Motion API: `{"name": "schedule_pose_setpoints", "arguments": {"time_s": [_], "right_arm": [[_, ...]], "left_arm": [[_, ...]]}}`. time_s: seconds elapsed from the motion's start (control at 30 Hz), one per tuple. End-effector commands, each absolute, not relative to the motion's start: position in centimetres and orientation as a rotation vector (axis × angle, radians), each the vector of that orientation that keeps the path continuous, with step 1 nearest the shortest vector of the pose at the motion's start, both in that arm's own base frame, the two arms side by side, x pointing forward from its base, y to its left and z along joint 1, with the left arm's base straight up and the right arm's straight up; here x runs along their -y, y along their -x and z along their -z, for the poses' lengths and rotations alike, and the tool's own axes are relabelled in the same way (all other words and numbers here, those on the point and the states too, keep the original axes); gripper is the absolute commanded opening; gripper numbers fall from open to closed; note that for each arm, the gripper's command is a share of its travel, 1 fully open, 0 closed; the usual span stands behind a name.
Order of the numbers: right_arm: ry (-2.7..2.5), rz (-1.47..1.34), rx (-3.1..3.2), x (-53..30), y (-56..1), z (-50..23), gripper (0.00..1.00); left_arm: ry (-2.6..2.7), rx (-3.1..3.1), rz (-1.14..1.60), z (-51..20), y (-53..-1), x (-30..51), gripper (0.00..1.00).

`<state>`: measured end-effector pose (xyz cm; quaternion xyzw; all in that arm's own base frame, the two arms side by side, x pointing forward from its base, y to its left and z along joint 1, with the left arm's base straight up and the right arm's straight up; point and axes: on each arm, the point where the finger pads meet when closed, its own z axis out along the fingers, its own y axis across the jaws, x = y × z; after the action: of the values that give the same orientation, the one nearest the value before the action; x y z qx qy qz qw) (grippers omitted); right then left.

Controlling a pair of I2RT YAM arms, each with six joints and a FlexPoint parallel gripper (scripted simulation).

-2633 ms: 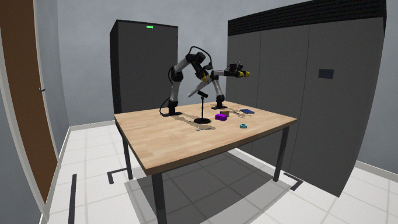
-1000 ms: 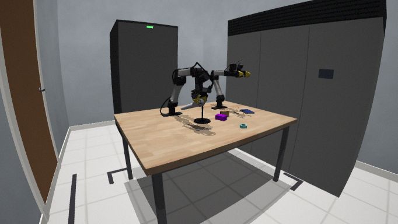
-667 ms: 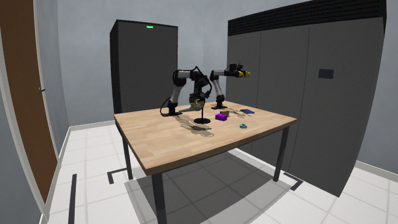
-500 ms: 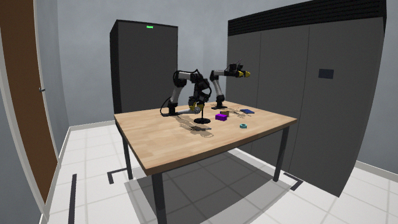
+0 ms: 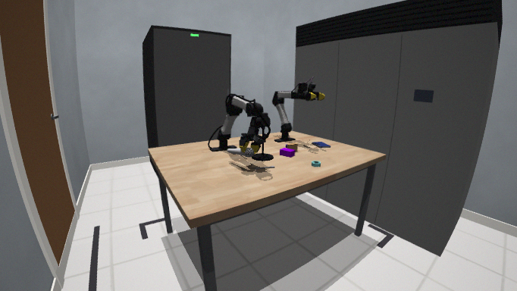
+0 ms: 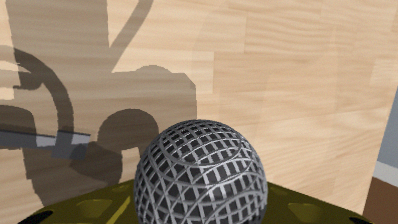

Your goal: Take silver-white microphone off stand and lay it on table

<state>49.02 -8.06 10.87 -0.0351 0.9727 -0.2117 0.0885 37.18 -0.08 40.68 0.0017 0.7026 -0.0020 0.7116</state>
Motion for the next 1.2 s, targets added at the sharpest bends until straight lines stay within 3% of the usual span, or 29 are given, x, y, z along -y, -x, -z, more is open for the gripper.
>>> {"name": "schedule_pose_setpoints", "arguments": {"time_s": [0.0, 0.23, 0.33, 0.53, 0.77, 0.9, 1.17], "right_arm": [[0.028, 0.735, -2.861, 10.1, -49.3, -11.3, 0.0], [-0.014, 0.785, -2.835, 11.0, -49.5, -11.7, 0.0], [-0.006, 0.84, -2.949, 12.0, -47.9, -7.3, 0.0], [-0.021, 0.841, -2.857, 12.0, -48.8, -10.7, 0.0], [-0.013, 0.836, -2.882, 12.2, -48.4, -10.6, 0.0], [0.018, 0.845, -2.959, 11.9, -48.0, -5.8, 0.0], [-0.034, 0.832, -2.887, 12.4, -49.0, -7.7, 0.0]], "left_arm": [[-0.006, -1.525, 0.006, -41.9, -37.0, 0.0, 0.98], [-0.006, -1.525, 0.006, -41.9, -37.0, 0.0, 0.98], [-0.006, -1.525, 0.006, -41.9, -37.0, 0.0, 0.98], [-0.006, -1.525, 0.006, -41.9, -37.0, 0.0, 0.98], [-0.006, -1.525, 0.006, -41.9, -37.0, 0.0, 0.98], [-0.006, -1.525, 0.006, -41.9, -37.0, 0.0, 0.98], [-0.006, -1.525, 0.006, -41.9, -37.0, 0.0, 0.98]]}}
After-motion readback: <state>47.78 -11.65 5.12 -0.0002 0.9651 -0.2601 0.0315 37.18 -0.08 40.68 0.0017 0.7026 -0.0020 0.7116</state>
